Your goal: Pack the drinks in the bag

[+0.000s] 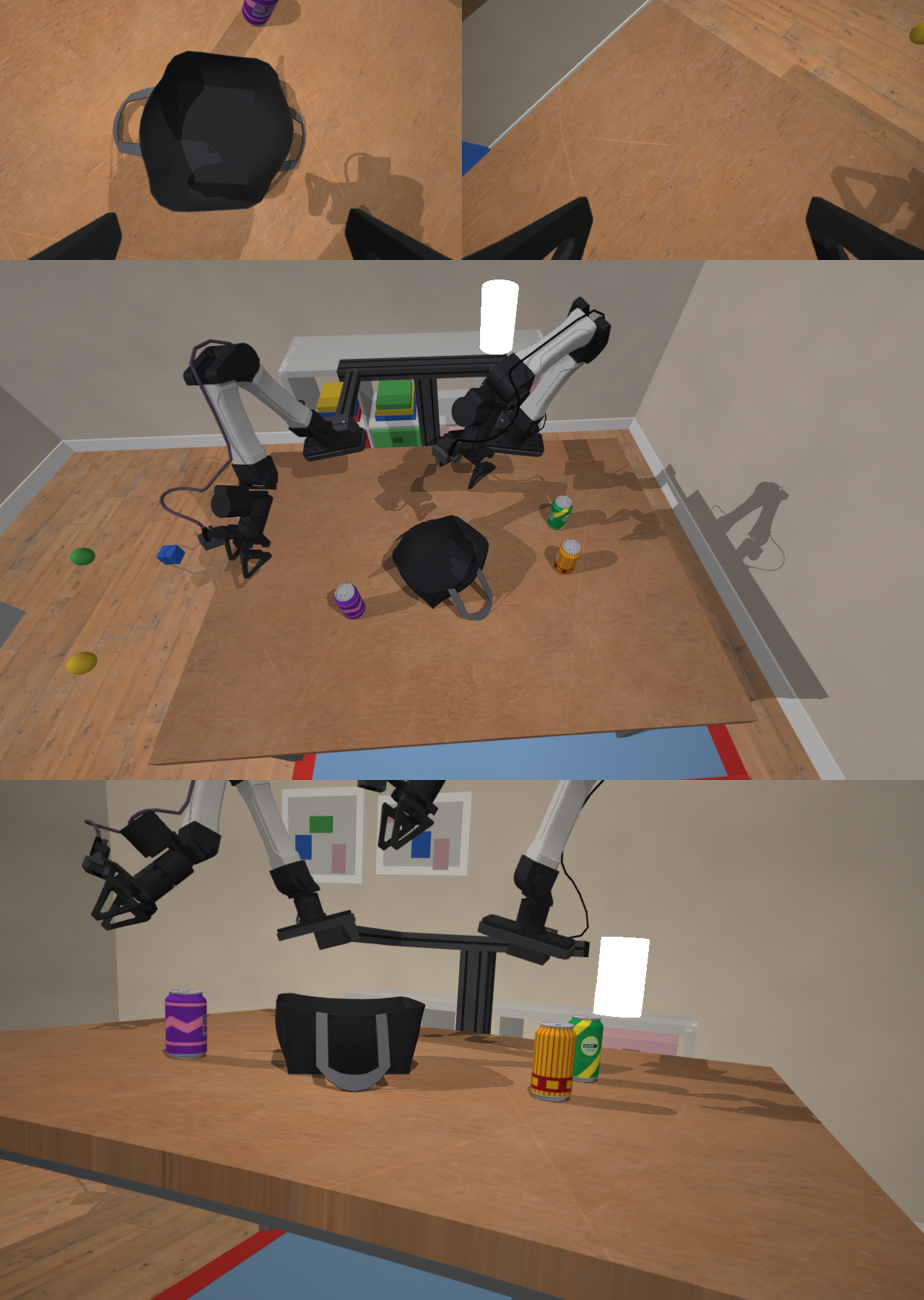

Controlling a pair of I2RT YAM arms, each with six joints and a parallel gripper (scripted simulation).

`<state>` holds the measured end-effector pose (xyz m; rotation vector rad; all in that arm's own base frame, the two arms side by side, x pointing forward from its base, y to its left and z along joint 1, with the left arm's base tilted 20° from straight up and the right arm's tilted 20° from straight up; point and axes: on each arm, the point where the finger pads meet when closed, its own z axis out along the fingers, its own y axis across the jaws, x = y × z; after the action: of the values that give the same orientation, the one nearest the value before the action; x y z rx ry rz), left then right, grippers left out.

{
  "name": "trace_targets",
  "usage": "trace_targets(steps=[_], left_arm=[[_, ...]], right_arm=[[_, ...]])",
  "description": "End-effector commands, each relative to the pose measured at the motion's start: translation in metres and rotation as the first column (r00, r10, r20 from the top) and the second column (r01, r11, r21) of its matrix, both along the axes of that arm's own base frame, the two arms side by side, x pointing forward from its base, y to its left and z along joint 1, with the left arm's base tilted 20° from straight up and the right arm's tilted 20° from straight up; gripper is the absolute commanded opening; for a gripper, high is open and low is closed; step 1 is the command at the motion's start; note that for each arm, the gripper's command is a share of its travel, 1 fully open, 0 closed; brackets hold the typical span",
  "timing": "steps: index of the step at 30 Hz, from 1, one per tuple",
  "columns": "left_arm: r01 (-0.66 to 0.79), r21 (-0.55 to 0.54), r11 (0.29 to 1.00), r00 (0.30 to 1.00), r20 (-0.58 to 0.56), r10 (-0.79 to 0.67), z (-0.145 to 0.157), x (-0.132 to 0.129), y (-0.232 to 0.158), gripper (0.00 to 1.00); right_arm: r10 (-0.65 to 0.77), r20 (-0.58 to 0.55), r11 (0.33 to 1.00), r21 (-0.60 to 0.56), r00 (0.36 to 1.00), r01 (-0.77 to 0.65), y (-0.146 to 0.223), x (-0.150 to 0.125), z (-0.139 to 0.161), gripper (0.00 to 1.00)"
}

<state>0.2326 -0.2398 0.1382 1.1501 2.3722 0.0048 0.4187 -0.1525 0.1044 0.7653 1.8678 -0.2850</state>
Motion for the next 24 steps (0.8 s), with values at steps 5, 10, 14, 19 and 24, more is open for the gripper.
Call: trace_targets(steps=[5,10,14,19,24], left_arm=[[-0.088,-0.269,0.959,0.984,0.124,0.126,0.044,0.051,-0.004,1.0],[-0.159,-0.399,0.903,0.947,0.198,0.254,0.078,0.088,0.023,1.0],[-0.198,-0.486,0.851,0.901,0.253,0.353,0.105,0.115,0.05,1.0],[-0.21,-0.543,0.813,0.859,0.295,0.419,0.128,0.132,0.07,1.0],[-0.196,-0.642,0.742,0.756,0.382,0.531,0.18,0.147,0.113,1.0]], right_arm=[[0.17,0.01,0.985,-0.032,0.985,-0.17,0.035,0.018,0.052,1.0],[0.269,0.046,0.961,-0.073,0.962,-0.266,0.058,0.022,0.095,1.0],[0.341,0.081,0.937,-0.113,0.937,-0.331,0.076,0.021,0.132,1.0],[0.387,0.088,0.918,-0.136,0.918,-0.374,0.086,0.019,0.149,1.0],[0.476,0.136,0.872,-0.201,0.869,-0.446,0.111,0.007,0.197,1.0]])
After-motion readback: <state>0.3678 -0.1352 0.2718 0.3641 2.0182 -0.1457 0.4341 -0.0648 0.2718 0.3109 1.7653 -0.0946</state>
